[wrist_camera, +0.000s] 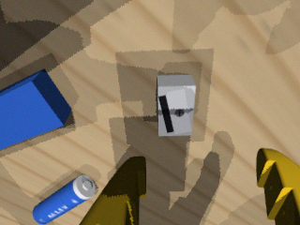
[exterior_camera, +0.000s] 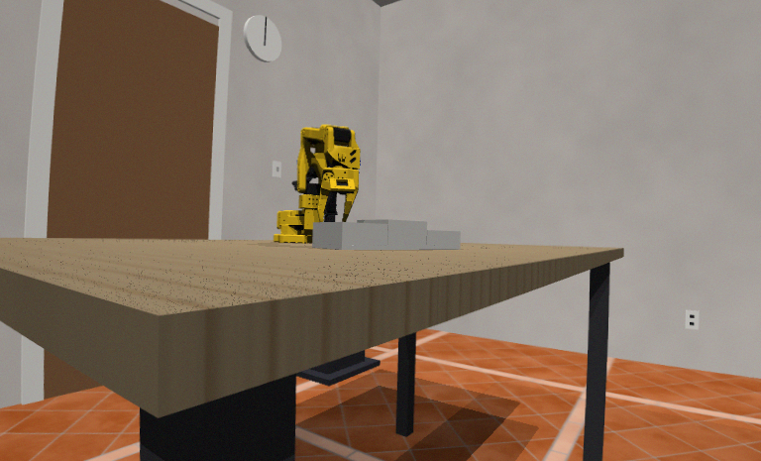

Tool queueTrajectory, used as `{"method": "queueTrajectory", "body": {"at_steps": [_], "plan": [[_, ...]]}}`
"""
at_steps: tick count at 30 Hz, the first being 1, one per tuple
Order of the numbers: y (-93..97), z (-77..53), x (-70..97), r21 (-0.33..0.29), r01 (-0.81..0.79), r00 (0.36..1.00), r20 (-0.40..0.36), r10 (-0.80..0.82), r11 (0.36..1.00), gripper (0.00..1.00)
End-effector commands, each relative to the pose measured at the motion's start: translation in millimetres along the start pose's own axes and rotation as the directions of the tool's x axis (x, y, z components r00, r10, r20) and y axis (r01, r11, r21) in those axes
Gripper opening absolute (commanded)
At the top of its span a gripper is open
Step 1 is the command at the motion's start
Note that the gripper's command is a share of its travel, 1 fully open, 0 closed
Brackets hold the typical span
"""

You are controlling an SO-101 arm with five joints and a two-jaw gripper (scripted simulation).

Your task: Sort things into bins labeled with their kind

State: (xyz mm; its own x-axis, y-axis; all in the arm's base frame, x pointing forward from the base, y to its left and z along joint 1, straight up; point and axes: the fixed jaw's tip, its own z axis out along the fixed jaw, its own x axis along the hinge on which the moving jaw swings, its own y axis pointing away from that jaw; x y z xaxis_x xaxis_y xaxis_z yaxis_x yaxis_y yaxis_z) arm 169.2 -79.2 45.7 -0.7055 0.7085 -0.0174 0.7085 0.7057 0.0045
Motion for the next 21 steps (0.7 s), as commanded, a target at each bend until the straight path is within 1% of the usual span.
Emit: {"method": "queueTrajectory", "body": {"at_steps": [1,8,10,16,21], "plan": [[0.4,3.7,-4.6,-0.010,-0.016,0.999,0.029,0.016,1.000,0.22],[0.4,17.8,-4.5,-0.010,-0.016,0.999,0.029,0.016,1.000,0.22],[0.4,17.8,-4.5,-0.010,-0.016,0.999,0.029,0.016,1.000,0.22],[0.2,26.7,-3.7,-0.010,-0.016,0.999,0.029,0.016,1.000,0.22],[0.0,30.5,-3.2,-0.010,-0.016,0.999,0.029,0.016,1.000,0.22]]}}
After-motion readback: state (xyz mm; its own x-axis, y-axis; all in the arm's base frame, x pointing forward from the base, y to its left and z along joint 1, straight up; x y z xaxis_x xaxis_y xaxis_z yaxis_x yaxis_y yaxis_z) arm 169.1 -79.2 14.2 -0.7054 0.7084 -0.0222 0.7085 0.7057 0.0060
